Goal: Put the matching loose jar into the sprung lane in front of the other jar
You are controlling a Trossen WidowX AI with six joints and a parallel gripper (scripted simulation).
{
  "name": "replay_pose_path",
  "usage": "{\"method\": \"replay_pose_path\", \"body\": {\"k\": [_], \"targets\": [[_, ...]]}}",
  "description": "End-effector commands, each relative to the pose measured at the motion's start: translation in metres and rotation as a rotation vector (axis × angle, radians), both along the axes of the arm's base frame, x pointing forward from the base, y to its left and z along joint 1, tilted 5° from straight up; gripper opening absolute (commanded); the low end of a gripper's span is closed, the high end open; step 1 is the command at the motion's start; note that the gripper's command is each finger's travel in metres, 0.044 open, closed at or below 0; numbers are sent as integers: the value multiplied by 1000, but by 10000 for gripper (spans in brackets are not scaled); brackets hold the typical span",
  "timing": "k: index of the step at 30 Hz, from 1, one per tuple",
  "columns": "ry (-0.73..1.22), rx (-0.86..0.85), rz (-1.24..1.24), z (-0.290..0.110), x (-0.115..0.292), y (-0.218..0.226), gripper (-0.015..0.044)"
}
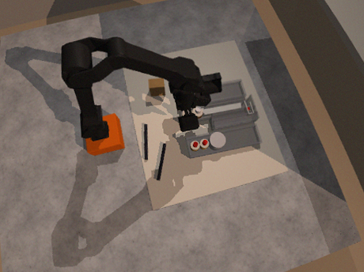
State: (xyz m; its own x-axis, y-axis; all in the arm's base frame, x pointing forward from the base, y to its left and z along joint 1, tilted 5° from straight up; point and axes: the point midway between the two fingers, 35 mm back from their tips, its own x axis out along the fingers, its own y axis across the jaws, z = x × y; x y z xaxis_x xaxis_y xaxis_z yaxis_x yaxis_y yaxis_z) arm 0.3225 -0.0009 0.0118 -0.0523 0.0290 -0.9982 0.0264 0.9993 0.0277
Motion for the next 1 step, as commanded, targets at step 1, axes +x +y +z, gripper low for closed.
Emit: {"method": "replay_pose_path", "body": {"k": [1], "targets": [[2, 1, -2, 1, -15, 1, 294]]}}
